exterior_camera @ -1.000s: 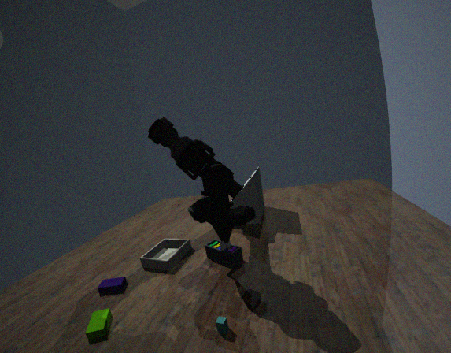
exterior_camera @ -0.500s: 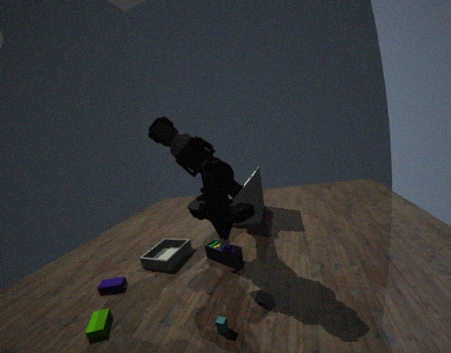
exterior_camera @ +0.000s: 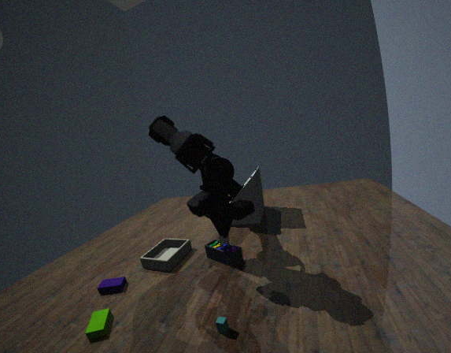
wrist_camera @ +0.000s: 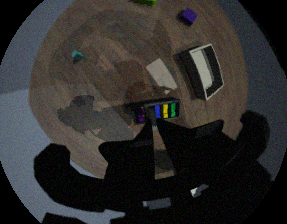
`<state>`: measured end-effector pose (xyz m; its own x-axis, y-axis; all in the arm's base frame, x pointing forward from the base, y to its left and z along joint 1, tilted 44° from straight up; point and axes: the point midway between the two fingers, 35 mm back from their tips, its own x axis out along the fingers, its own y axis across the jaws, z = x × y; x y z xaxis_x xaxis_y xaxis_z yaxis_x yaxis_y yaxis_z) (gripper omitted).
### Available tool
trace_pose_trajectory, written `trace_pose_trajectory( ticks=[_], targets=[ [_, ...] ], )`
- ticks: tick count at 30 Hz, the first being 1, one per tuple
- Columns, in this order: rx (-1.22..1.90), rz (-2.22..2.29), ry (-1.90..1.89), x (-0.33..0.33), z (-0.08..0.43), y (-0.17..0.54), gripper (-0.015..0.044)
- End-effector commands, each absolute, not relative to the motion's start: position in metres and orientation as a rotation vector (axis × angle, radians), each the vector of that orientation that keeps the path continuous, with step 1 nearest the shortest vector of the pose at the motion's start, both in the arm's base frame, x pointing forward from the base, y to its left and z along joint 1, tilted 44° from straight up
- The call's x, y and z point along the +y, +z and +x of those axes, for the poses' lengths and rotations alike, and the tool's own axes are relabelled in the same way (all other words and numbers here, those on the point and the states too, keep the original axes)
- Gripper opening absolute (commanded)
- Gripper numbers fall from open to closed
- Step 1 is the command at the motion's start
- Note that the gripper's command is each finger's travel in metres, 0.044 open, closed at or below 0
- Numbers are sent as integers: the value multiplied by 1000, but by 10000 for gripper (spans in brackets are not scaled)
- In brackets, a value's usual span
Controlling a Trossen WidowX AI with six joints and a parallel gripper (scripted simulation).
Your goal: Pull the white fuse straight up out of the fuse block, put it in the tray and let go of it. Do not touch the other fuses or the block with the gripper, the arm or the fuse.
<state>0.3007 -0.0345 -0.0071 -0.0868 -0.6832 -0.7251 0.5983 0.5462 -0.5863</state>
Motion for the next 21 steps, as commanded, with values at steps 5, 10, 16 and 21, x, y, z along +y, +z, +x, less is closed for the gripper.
trace_pose_trajectory(
  ticks=[5,10,16,21],
  targets=[
    [1267,-79,-1063,-24,303,2,0],
    [1267,-79,-1063,-19,303,7,0],
    [1267,-79,-1063,-18,303,8,0],
    [1272,-72,-1055,-36,306,26,0]
  ],
)
